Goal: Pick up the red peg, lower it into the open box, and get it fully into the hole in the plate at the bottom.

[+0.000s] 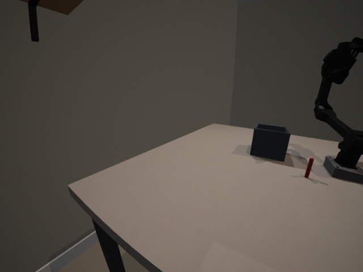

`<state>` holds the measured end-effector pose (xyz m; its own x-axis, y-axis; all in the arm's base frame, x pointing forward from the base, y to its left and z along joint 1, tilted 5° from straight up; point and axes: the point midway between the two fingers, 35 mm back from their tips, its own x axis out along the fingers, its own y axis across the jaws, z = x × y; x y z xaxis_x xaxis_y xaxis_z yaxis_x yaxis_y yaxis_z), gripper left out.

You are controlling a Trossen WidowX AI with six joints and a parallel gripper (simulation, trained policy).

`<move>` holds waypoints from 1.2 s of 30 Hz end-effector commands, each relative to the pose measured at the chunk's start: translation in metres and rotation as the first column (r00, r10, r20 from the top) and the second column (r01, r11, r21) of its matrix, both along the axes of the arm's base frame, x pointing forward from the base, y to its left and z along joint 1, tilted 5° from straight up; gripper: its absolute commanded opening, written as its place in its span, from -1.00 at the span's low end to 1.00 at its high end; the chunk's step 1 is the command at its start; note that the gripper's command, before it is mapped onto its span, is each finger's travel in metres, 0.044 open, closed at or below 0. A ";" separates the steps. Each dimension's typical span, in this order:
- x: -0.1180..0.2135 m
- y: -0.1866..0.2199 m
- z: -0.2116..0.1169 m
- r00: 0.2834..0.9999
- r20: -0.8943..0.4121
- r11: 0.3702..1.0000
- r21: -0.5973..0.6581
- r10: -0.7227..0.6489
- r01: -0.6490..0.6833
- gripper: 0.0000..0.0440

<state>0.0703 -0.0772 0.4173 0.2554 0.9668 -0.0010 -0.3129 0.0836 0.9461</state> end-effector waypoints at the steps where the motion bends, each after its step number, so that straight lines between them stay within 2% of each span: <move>1: -0.003 0.003 -0.003 1.000 -0.005 1.000 -0.019 0.005 -0.006 0.91; 3: -0.010 0.011 -0.005 1.000 -0.025 0.999 -0.045 0.011 -0.012 1.00; 10: -0.030 0.055 -0.015 0.985 -0.158 0.982 -0.182 -0.071 0.042 1.00; 17: -0.035 0.100 -0.027 0.934 -0.288 0.947 -0.299 -0.210 0.120 1.00; 26: -0.023 0.145 -0.052 0.819 -0.405 0.871 -0.442 -0.406 0.214 1.00; 36: 0.001 0.176 -0.085 0.663 -0.461 0.764 -0.585 -0.590 0.274 1.00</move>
<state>0.0661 0.0938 0.3403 0.4368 0.6178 -0.6538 0.4348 0.4912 0.7547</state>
